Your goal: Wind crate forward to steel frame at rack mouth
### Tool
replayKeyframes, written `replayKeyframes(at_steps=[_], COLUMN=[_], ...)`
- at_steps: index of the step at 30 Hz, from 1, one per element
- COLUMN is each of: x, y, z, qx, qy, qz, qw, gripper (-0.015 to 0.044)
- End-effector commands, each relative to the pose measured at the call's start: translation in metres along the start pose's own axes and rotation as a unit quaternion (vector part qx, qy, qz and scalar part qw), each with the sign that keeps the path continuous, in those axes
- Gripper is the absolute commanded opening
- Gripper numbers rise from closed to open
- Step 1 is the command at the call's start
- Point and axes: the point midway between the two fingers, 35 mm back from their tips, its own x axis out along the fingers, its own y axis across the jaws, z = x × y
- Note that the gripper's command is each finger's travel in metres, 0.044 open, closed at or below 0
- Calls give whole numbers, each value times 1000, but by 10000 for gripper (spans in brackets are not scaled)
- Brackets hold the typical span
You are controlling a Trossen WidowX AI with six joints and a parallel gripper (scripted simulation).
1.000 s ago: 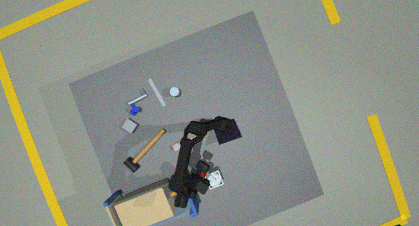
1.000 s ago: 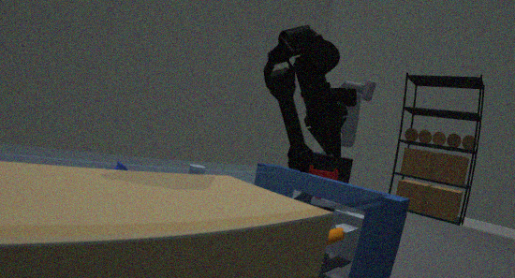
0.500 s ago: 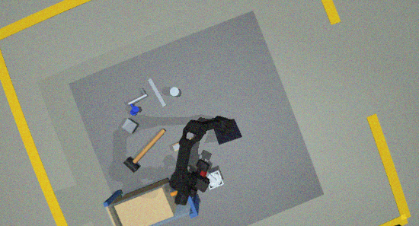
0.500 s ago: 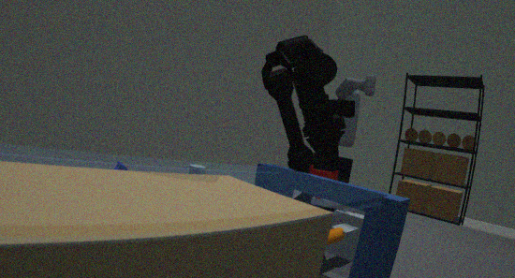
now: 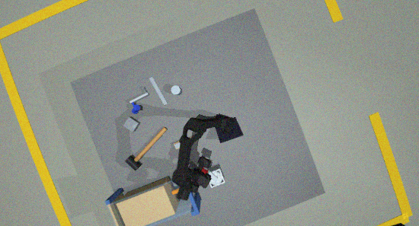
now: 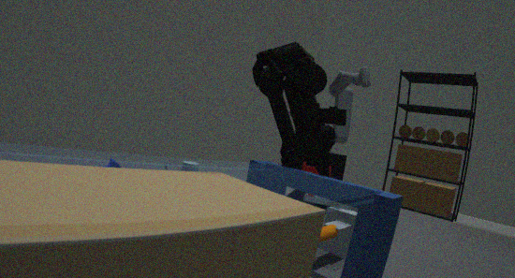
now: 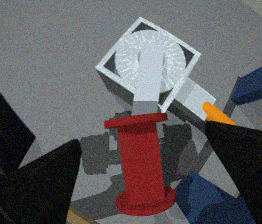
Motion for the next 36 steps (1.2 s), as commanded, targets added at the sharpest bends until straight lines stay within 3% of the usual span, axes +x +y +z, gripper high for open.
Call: replayKeyframes(at_steps=[1,9,24,29,36], x=[8,13,10,10,13], y=[3,4,2,2,2], z=[-4,-7,-5,-5,-7], qx=[-1,-1,1,1,-1], qy=[2,2,0,0,2], qz=[4,4,1,1,4], qw=[1000,1000,1000,1000,1000], gripper=[440,440,46,0,0])
